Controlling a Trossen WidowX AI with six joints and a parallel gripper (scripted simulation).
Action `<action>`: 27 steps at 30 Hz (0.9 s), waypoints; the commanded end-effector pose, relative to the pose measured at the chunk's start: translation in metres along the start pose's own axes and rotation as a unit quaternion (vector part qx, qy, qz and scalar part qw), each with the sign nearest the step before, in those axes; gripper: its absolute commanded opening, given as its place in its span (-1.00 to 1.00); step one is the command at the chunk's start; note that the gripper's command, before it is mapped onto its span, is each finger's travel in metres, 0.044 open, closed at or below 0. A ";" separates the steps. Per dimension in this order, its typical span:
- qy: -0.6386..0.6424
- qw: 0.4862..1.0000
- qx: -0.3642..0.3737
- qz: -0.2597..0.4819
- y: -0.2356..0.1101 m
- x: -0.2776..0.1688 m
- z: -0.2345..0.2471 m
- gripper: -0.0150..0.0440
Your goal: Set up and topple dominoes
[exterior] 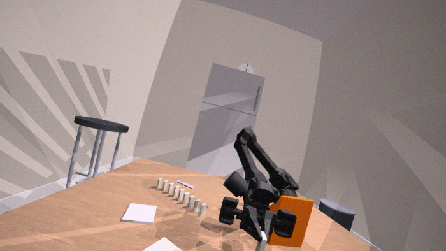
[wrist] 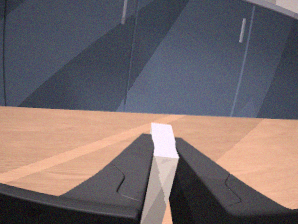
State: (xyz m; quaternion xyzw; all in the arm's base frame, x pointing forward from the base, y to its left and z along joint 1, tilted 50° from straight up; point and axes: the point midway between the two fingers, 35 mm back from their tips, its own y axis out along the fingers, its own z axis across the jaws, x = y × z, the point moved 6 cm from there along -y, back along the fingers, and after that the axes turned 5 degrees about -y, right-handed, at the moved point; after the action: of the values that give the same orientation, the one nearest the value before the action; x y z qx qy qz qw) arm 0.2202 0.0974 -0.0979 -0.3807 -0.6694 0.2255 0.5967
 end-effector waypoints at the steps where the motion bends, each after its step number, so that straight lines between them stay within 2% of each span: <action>1: -0.006 1.000 -0.003 -0.004 -0.001 0.002 -0.001 -0.42; 12: -0.006 1.000 -0.003 -0.003 -0.001 -0.001 -0.002 -0.42; 27: -0.005 1.000 0.002 0.007 0.004 -0.063 -0.003 -0.42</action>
State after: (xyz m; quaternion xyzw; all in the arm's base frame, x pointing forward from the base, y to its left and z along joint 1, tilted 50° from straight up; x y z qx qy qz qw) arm 0.2263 0.0609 -0.1277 -0.3863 -0.6695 0.2309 0.5909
